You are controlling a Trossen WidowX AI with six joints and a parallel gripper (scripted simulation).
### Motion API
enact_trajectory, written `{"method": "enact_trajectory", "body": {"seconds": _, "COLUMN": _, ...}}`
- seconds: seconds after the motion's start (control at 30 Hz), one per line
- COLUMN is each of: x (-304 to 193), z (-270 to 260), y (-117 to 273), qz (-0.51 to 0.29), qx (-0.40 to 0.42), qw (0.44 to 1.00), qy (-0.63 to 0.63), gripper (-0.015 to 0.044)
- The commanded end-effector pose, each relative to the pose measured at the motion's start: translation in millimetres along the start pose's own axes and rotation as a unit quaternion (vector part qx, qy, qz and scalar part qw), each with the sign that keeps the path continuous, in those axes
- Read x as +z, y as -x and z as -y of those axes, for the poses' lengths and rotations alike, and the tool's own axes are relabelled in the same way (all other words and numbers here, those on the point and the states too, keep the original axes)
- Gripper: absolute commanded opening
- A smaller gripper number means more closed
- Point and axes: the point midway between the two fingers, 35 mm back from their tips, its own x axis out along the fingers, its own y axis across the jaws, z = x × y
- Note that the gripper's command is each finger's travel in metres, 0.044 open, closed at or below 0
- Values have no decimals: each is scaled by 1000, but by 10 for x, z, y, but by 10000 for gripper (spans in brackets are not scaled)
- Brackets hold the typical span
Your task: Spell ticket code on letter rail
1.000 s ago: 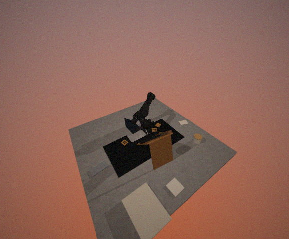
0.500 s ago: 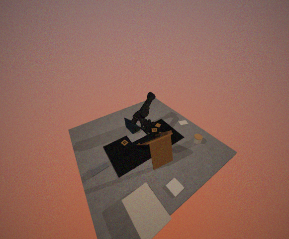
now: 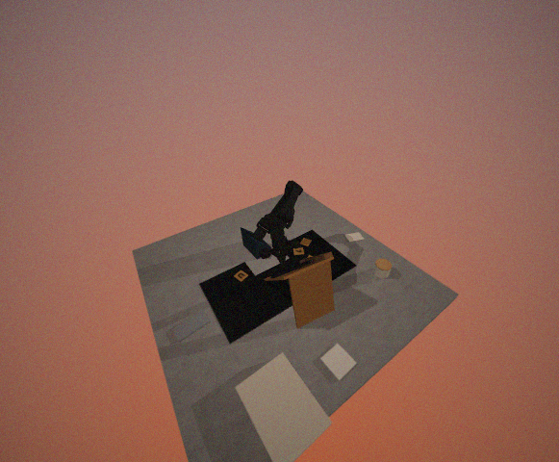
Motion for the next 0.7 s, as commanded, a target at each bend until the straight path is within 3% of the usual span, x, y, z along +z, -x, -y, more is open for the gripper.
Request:
{"method": "enact_trajectory", "body": {"seconds": 0.0, "x": 8, "z": 64, "y": -20, "qz": -144, "qx": 23, "qw": 989, "qy": 14, "gripper": 0}}
{"method": "enact_trajectory", "body": {"seconds": 0.67, "x": 20, "z": 60, "y": -38, "qz": -147, "qx": 25, "qw": 989, "qy": 15, "gripper": 0}}
